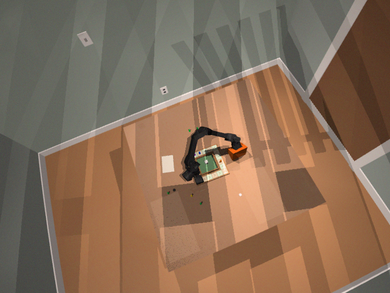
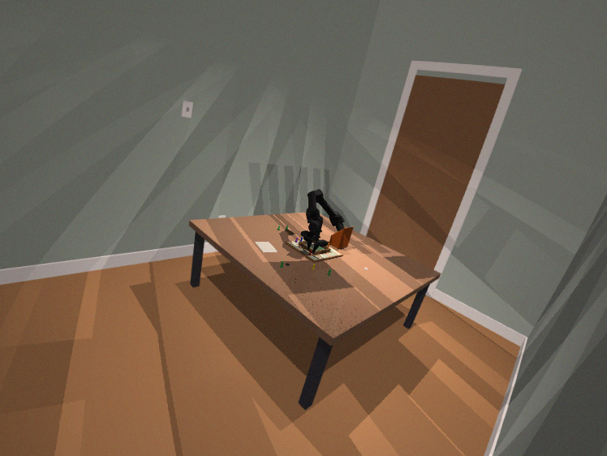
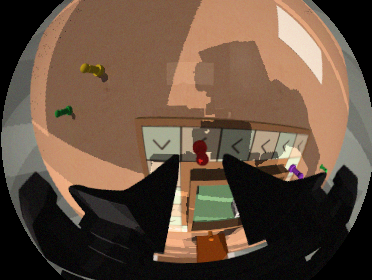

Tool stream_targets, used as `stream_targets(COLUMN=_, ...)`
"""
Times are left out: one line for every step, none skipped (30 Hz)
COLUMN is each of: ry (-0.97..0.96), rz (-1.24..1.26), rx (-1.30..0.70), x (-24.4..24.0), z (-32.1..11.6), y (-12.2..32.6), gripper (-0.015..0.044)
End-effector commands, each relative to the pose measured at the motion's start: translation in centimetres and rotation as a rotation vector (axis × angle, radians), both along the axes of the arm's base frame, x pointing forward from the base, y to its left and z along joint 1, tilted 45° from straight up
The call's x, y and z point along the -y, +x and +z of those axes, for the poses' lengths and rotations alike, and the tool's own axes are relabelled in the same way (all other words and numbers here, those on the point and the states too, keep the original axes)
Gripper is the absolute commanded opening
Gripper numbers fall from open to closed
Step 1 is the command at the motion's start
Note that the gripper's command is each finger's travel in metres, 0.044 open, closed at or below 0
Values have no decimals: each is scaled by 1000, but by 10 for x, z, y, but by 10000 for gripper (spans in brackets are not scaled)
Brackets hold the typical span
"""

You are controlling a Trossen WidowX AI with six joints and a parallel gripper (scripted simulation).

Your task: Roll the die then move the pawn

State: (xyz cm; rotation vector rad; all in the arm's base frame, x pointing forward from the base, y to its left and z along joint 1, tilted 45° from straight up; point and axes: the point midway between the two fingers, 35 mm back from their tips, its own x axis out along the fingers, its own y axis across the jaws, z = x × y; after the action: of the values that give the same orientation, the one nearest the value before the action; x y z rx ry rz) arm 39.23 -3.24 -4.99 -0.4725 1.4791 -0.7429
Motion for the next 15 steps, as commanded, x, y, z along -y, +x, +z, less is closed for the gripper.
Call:
stream_targets(ry=-6, rz=4, rx=-7, x=6, z=-6, y=-2, gripper=200)
stream_targets(ry=-6, rz=4, rx=-7, x=7, z=-7, y=-2, gripper=200)
stream_targets(ry=-7, rz=4, rx=-7, x=8, z=-8, y=-2, gripper=200)
stream_targets(ry=-7, rz=4, rx=-7, x=9, z=-9, y=-2, gripper=200)
stream_targets(ry=-7, rz=4, rx=-7, x=11, z=-10, y=-3, gripper=200)
stream_targets(ry=-7, rz=4, rx=-7, x=12, z=-11, y=-3, gripper=200)
stream_targets(ry=-7, rz=4, rx=-7, x=13, z=-12, y=-3, gripper=200)
stream_targets(ry=-7, rz=4, rx=-7, x=14, z=-13, y=-3, gripper=200)
stream_targets(ry=-7, rz=4, rx=-7, x=15, z=-14, y=-3, gripper=200)
stream_targets(ry=-8, rz=4, rx=-7, x=16, z=-14, y=-3, gripper=200)
stream_targets(ry=-8, rz=4, rx=-7, x=16, z=-15, y=-3, gripper=200)
stream_targets(ry=-8, rz=4, rx=-7, x=16, z=-15, y=-3, gripper=174)
stream_targets(ry=-8, rz=4, rx=-7, x=16, z=-15, y=-3, gripper=147)
stream_targets(ry=-8, rz=4, rx=-7, x=16, z=-15, y=-3, gripper=121)
stream_targets(ry=-8, rz=4, rx=-7, x=16, z=-15, y=-3, gripper=95)
